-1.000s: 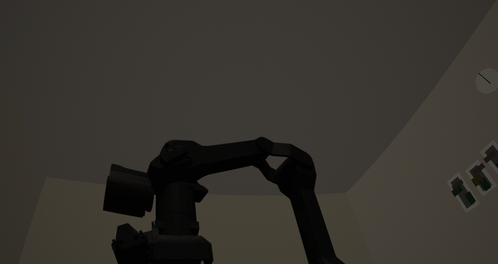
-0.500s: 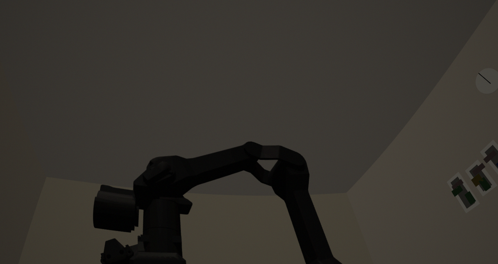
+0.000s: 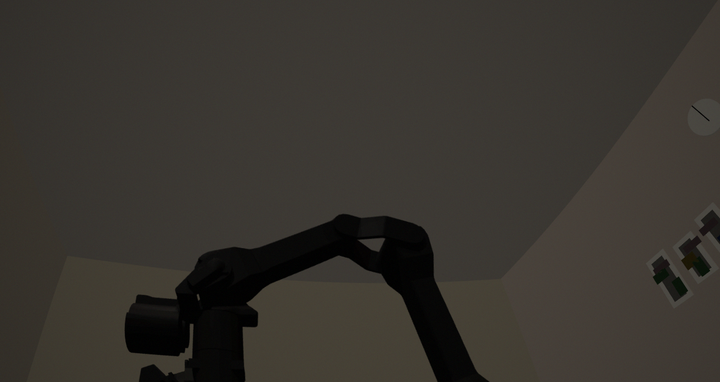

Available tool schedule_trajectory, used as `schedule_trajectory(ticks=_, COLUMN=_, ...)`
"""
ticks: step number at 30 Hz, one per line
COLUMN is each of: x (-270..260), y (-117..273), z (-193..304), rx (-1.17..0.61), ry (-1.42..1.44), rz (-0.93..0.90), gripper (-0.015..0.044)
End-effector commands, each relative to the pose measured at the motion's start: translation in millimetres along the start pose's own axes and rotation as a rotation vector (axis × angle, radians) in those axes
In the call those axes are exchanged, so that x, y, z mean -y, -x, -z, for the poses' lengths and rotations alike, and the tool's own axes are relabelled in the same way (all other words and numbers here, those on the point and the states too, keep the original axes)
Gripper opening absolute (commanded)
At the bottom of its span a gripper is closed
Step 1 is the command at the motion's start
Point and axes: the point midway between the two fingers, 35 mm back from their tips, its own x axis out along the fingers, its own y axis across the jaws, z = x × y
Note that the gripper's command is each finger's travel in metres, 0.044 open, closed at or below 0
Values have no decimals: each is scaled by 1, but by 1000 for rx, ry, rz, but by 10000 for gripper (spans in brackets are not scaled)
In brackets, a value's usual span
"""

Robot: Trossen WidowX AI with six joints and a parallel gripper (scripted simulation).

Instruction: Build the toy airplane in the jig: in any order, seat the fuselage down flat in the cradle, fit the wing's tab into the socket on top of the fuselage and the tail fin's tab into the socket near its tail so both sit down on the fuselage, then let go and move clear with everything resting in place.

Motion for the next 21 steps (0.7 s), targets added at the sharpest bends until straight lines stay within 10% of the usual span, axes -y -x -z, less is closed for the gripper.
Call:
schedule_trajectory(ticks=1, x=9, y=-1, z=-6, rx=4, ry=7, rz=-1, gripper=0)
schedule_trajectory(ticks=21, x=68, y=-14, z=-22, rx=4, ry=31, rz=-3, gripper=0)
